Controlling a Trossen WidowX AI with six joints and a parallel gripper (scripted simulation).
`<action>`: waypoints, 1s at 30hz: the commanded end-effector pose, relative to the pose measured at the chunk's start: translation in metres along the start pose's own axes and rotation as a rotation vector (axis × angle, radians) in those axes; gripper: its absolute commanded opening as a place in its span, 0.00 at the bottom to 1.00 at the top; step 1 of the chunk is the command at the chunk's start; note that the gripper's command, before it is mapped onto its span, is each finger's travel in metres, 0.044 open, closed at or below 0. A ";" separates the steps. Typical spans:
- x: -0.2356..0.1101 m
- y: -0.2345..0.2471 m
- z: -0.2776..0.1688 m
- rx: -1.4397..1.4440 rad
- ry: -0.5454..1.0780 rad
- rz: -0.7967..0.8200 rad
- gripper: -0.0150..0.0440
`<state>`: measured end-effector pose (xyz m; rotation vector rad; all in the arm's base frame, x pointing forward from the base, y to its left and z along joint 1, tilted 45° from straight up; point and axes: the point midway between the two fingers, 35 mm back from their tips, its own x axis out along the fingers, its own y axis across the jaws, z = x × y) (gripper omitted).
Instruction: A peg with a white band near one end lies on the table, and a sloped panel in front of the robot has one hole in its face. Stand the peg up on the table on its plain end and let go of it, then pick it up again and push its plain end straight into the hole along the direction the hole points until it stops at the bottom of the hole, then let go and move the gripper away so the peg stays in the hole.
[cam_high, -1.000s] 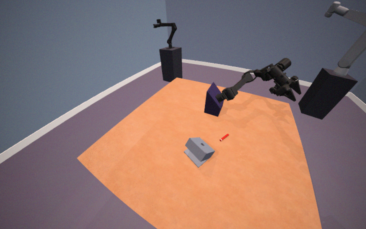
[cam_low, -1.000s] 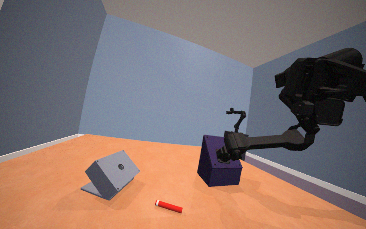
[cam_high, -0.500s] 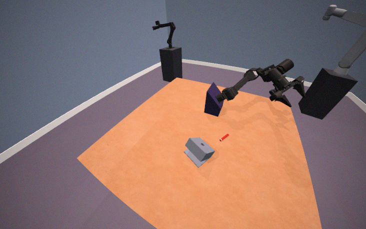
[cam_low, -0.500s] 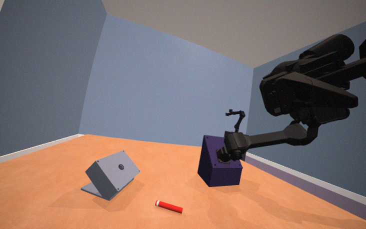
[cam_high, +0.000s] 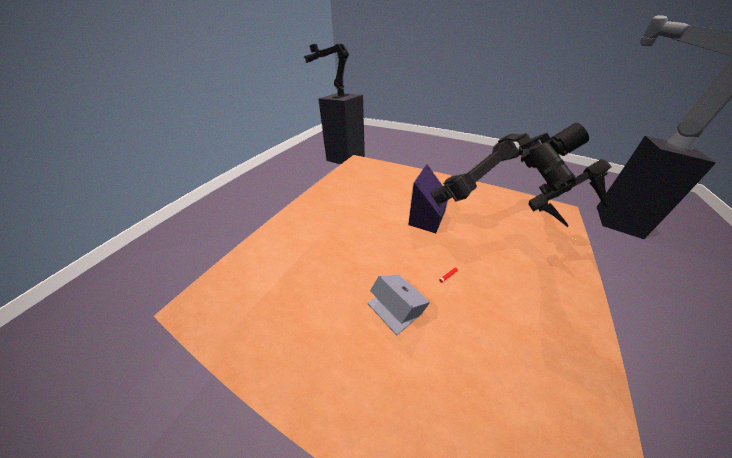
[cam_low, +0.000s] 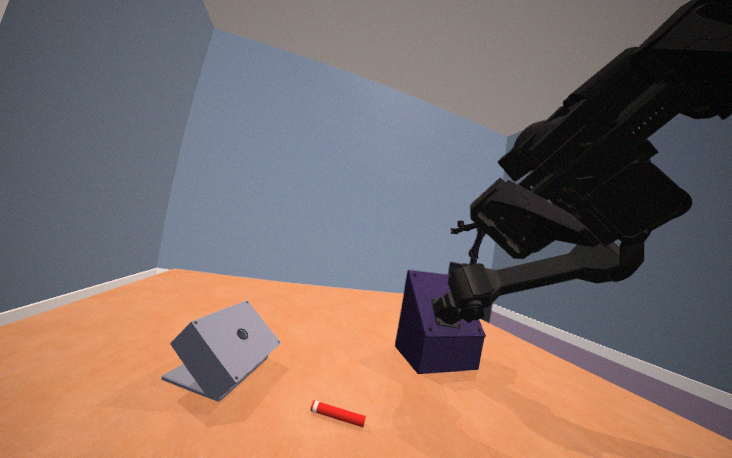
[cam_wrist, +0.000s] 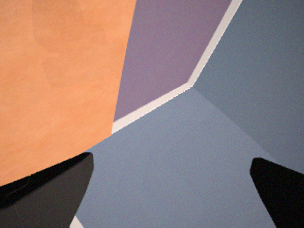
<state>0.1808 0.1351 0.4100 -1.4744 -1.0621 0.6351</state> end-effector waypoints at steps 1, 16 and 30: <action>0.005 0.015 -0.014 0.157 0.023 0.040 1.00; 0.015 0.060 -0.046 0.579 0.132 0.147 1.00; 0.021 0.111 -0.066 1.019 0.233 0.264 1.00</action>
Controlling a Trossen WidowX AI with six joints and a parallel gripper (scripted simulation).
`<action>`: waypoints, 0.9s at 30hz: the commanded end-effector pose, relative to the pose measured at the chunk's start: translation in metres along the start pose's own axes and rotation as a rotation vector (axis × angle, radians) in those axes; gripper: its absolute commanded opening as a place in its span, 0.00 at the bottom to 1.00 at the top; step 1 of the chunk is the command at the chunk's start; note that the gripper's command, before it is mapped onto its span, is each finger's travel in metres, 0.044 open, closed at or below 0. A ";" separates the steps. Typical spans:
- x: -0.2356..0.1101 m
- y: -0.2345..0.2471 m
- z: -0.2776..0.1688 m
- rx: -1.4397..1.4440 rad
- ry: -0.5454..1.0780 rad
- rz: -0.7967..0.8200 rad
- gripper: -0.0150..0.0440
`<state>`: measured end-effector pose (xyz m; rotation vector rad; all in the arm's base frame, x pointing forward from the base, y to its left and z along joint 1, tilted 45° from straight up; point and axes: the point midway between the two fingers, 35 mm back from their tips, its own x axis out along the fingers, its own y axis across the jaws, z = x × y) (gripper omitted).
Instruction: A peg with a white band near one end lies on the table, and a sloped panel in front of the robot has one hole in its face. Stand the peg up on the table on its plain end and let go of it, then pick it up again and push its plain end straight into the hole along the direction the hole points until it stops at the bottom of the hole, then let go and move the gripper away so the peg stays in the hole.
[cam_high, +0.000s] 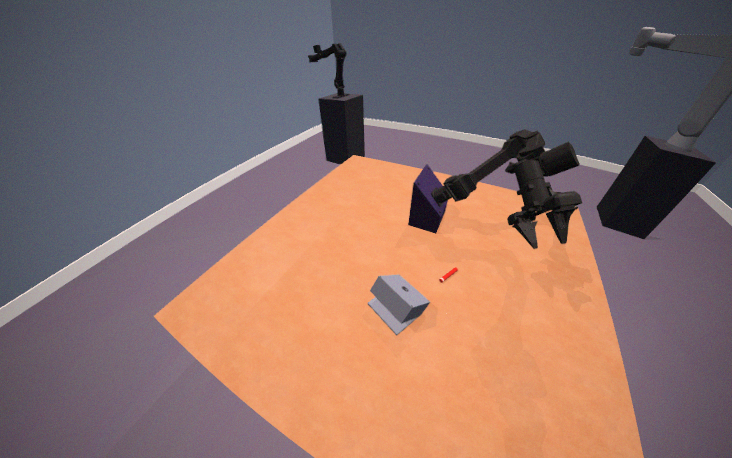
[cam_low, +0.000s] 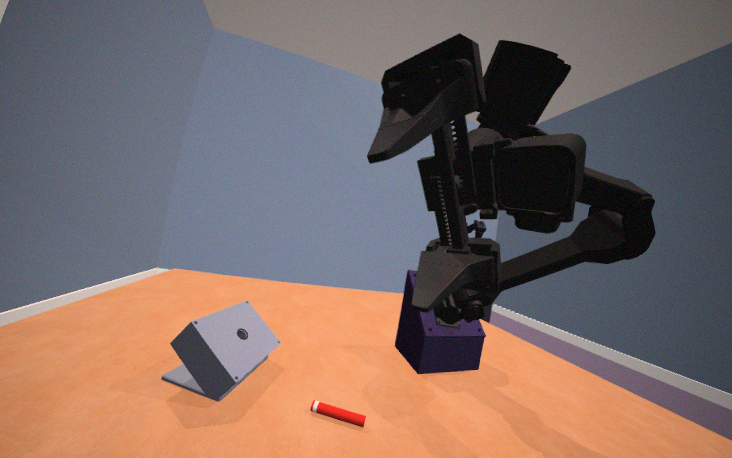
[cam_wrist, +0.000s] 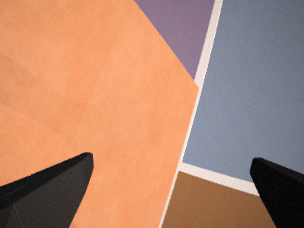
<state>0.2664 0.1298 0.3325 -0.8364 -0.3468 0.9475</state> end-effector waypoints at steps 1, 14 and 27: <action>0.007 0.005 -0.017 0.156 0.042 0.036 1.00; 0.022 0.029 -0.060 0.578 0.167 0.129 1.00; 0.031 0.058 -0.097 0.988 0.322 0.202 1.00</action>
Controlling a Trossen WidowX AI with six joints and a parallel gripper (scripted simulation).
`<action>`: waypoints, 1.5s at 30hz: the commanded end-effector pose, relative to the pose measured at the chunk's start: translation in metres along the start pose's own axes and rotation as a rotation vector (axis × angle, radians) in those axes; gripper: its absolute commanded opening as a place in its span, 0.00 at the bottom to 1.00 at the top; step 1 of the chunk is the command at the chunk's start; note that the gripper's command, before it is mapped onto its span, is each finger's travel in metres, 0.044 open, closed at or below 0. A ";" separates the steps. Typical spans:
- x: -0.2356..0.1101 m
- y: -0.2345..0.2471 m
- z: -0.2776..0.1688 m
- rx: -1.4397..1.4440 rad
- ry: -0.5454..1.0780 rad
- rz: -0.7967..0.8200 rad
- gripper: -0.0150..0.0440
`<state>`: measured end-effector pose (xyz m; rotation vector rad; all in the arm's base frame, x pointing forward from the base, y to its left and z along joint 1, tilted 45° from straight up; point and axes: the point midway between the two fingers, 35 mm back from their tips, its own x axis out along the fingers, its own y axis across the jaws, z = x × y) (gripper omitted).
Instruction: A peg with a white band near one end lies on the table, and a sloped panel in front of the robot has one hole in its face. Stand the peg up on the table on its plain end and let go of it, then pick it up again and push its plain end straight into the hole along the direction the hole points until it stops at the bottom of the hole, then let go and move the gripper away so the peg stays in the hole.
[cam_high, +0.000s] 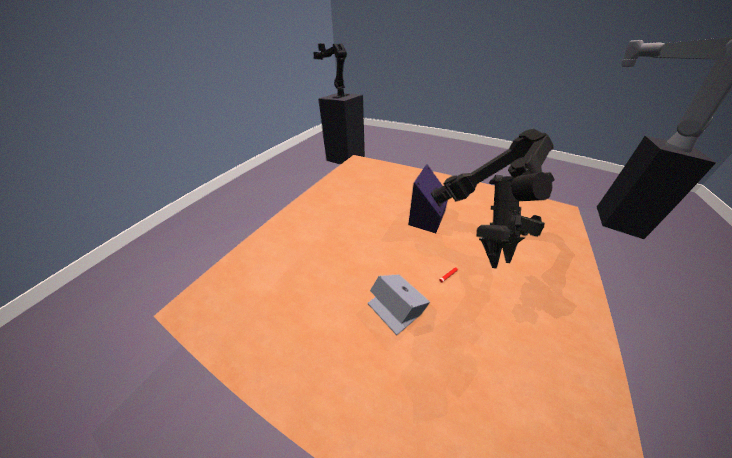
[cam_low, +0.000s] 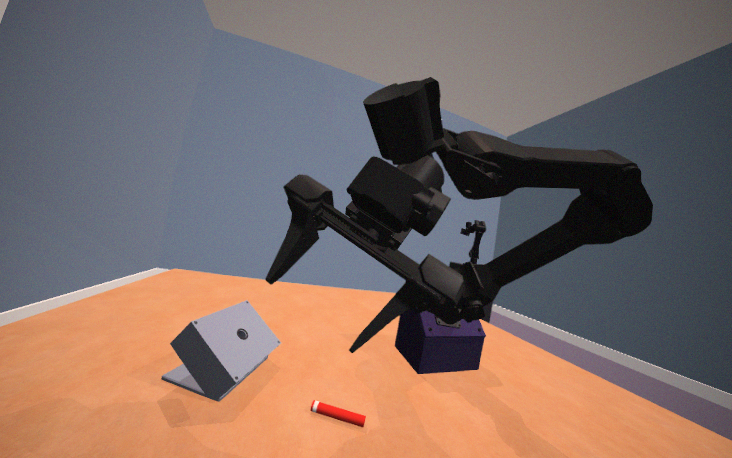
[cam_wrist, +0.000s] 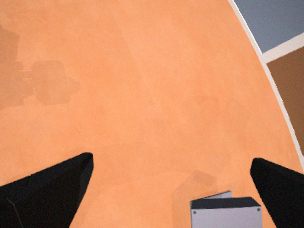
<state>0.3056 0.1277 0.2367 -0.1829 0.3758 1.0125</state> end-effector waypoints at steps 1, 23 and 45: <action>0.008 -0.004 -0.016 0.152 0.058 0.016 1.00; 0.032 -0.003 -0.087 0.851 0.347 0.045 1.00; 0.040 0.015 -0.150 1.515 0.691 -0.037 1.00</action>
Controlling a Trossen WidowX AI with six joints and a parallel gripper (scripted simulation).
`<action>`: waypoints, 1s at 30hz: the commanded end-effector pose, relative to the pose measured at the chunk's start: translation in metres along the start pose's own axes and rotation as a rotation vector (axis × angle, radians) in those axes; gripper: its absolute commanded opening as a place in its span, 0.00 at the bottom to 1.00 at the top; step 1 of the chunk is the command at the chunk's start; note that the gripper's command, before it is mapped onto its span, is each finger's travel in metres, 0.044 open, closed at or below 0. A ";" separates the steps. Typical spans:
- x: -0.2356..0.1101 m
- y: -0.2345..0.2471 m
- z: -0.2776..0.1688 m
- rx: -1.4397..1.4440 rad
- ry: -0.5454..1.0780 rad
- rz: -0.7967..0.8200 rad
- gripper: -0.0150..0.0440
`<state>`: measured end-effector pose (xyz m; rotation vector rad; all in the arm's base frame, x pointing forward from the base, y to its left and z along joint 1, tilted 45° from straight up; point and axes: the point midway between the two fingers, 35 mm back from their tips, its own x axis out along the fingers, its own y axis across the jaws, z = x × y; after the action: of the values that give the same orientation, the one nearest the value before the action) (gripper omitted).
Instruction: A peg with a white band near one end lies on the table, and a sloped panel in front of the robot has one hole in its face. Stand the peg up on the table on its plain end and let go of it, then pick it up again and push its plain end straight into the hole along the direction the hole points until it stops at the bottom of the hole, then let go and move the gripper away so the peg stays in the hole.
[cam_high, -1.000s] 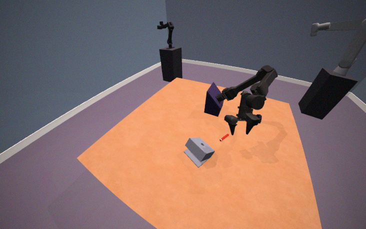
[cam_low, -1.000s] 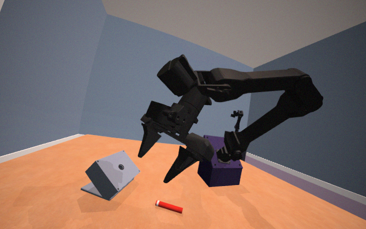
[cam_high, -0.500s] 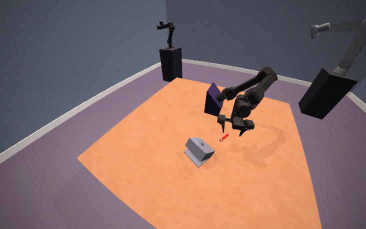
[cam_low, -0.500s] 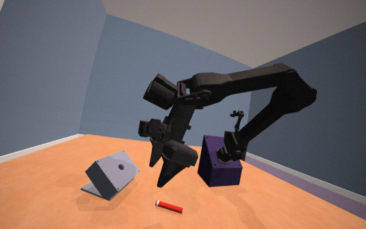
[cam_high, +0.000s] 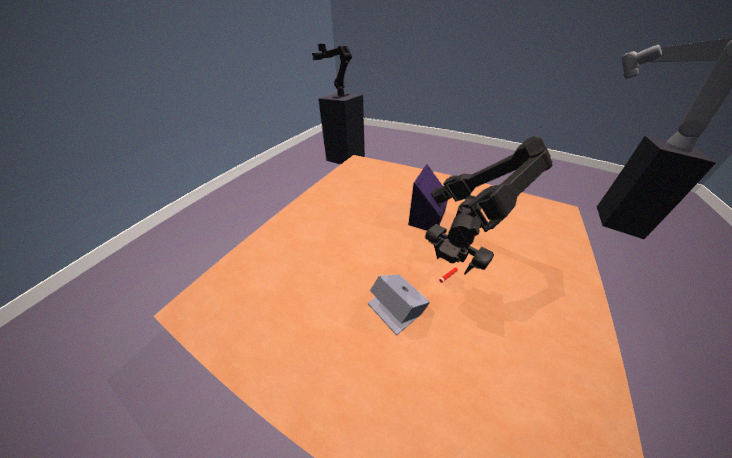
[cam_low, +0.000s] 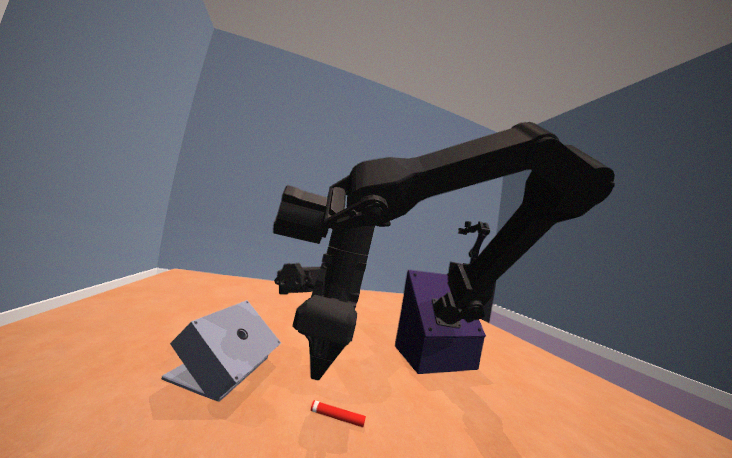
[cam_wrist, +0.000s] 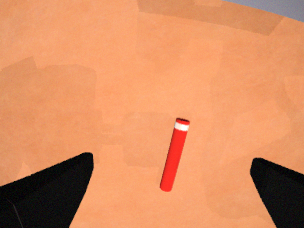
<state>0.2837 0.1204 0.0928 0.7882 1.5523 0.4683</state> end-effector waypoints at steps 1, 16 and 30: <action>0.007 -0.010 -0.004 0.144 0.056 -0.031 1.00; 0.015 -0.013 -0.005 0.164 0.064 -0.041 1.00; 0.038 -0.013 -0.004 0.163 0.062 -0.043 1.00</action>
<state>0.2773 0.1350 0.0643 0.8689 1.6720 0.3489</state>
